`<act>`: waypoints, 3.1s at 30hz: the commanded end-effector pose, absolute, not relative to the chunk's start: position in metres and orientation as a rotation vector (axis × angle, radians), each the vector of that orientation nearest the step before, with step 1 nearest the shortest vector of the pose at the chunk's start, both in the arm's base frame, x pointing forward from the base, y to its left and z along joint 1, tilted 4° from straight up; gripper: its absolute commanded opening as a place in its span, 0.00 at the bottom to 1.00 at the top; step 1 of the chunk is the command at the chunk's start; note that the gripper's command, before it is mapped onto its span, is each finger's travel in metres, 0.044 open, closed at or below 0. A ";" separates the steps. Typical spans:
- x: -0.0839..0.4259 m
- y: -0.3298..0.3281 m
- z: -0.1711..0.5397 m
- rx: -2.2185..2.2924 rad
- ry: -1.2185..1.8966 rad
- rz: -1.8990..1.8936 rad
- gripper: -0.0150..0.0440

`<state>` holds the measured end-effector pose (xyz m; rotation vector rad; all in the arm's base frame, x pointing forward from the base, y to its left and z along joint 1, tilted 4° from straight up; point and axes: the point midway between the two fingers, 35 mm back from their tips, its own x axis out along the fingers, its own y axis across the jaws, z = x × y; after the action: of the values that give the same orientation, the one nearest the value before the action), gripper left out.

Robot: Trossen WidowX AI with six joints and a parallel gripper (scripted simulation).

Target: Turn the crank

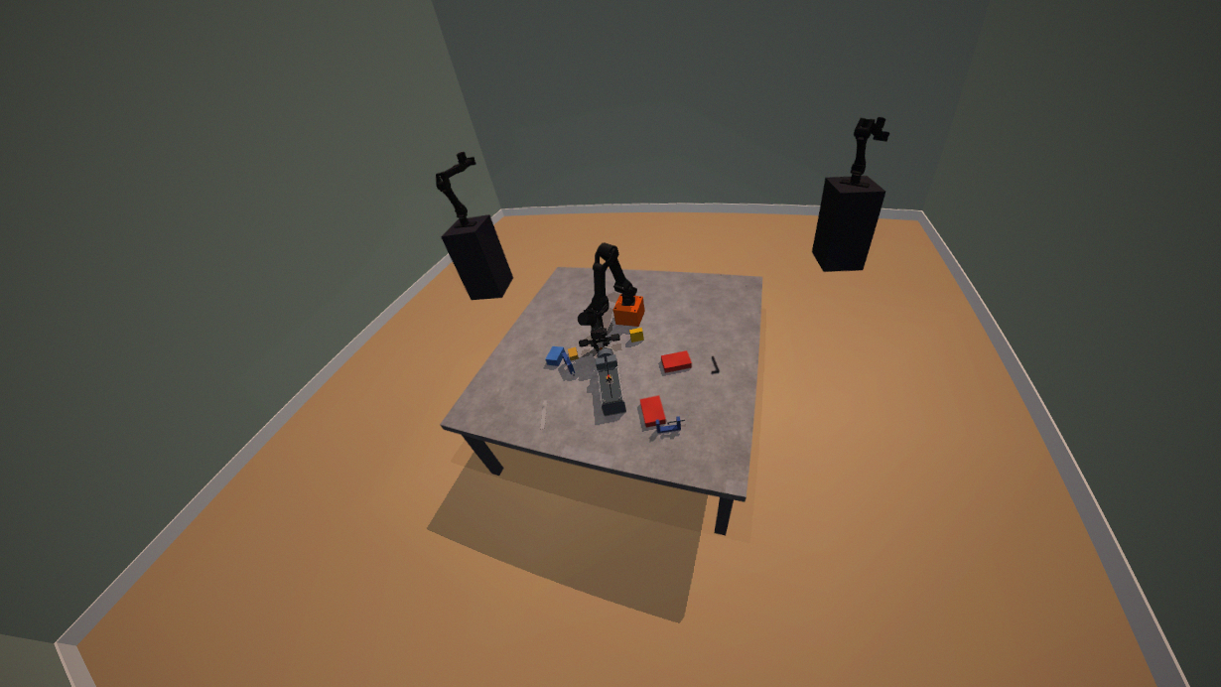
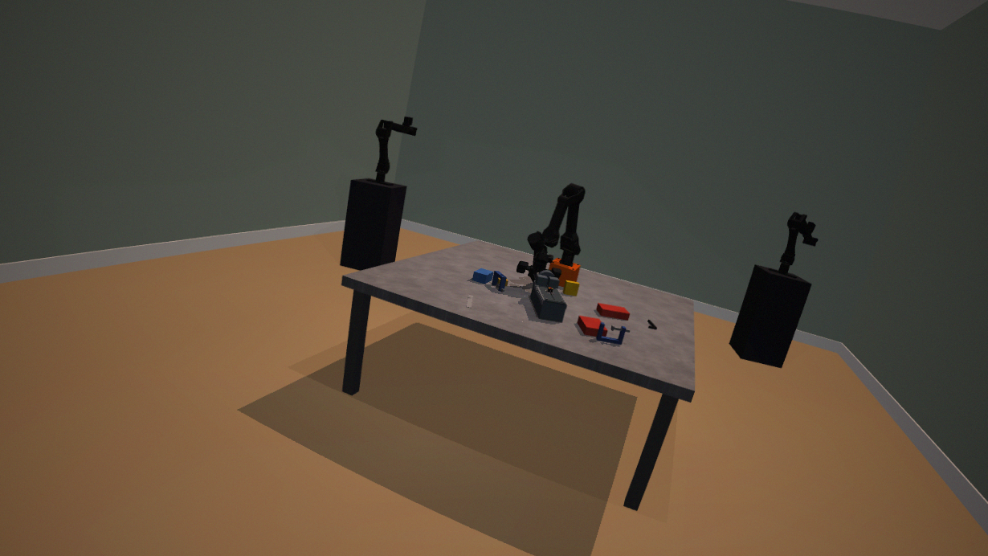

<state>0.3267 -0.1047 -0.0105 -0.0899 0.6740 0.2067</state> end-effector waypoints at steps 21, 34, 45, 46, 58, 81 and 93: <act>0.324 -0.089 -0.018 -0.080 0.687 0.221 0.25; 0.323 -0.085 -0.018 -0.080 0.687 0.221 0.25; 0.322 -0.082 -0.017 -0.079 0.687 0.221 0.25; 0.322 -0.082 -0.017 -0.079 0.687 0.221 0.25; 0.321 -0.077 -0.015 -0.079 0.687 0.221 0.25; 0.316 -0.061 0.000 -0.078 0.687 0.222 0.25; 0.313 -0.058 0.021 -0.078 0.687 0.222 0.25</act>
<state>0.3144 -0.0590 0.0140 -0.0830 0.6934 0.2174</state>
